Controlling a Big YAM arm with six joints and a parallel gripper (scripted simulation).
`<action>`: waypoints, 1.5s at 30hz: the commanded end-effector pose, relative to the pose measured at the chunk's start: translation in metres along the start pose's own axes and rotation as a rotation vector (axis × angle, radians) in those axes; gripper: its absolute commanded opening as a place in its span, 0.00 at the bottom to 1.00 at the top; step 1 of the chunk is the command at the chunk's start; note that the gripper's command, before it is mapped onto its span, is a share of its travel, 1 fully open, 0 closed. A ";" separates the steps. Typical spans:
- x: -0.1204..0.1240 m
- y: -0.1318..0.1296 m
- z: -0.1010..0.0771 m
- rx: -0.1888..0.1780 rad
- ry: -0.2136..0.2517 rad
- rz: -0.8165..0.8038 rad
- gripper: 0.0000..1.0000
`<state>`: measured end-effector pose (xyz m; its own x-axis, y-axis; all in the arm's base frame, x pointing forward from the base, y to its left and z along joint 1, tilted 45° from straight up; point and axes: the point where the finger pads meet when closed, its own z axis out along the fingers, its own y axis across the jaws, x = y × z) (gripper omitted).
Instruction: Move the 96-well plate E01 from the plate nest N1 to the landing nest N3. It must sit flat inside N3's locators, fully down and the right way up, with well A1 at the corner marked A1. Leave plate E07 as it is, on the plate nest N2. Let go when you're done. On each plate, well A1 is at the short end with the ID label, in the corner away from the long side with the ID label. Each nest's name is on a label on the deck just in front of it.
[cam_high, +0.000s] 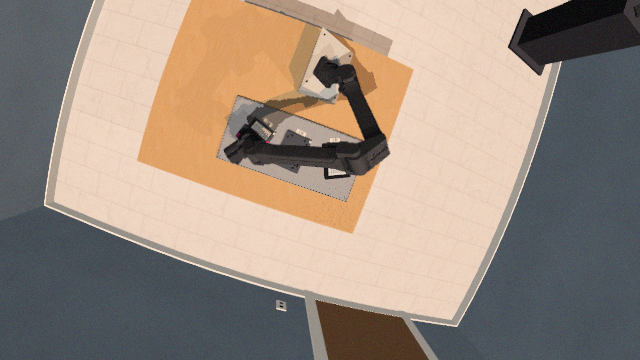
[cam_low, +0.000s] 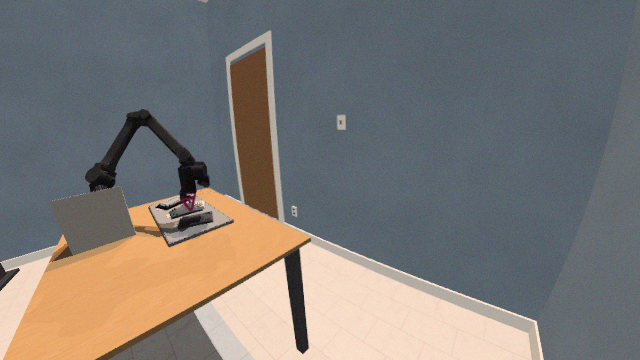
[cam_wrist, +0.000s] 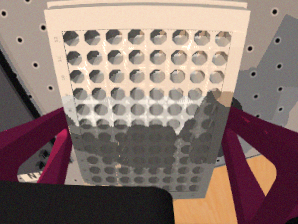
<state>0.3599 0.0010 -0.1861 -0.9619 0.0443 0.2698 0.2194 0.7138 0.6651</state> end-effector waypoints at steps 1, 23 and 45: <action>-0.032 0.000 -0.037 0.011 -0.082 -0.040 0.00; -0.032 -0.001 -0.049 0.012 -0.086 -0.040 0.00; -0.032 -0.001 -0.049 0.012 -0.086 -0.040 0.00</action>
<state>0.3643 -0.0107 -0.1744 -0.9642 0.0445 0.2614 0.2140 0.7130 0.6677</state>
